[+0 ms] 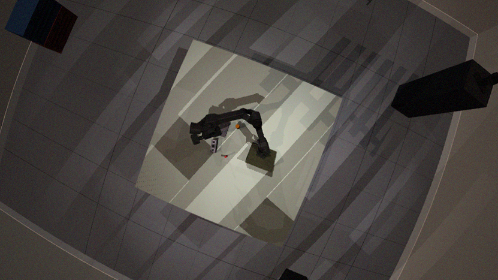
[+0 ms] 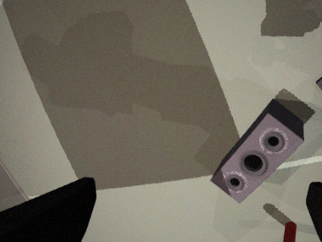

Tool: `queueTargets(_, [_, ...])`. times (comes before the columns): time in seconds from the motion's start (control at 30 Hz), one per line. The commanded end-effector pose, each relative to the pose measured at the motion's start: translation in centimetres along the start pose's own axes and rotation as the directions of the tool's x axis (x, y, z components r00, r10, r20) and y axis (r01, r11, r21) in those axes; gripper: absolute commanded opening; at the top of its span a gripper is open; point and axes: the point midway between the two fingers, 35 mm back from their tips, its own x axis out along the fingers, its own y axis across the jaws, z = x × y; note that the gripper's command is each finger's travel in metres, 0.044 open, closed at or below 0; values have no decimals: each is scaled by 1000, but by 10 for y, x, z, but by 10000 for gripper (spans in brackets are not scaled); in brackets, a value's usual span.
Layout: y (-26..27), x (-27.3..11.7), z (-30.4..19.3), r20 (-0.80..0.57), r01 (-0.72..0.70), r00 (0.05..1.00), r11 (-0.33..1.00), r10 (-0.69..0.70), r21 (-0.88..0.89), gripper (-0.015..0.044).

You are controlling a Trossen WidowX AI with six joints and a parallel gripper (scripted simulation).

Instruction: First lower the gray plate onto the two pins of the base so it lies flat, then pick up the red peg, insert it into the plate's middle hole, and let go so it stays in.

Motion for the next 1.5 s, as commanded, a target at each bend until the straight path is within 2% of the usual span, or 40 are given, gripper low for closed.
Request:
queueTargets(0.0, [-7,41,-52,82,273,933,839,-350,470,440])
queueTargets(0.13, [-5,48,-63,104,284,913,799,-394,530,440])
queueTargets(0.67, [-5,48,-63,104,284,913,799,-394,530,440])
queueTargets(0.73, [-8,56,-61,105,284,913,799,-394,530,440])
queueTargets(0.9, [-30,105,-55,107,283,913,799,-395,531,440])
queueTargets(1.47, [-42,124,-50,108,283,912,799,-395,531,440])
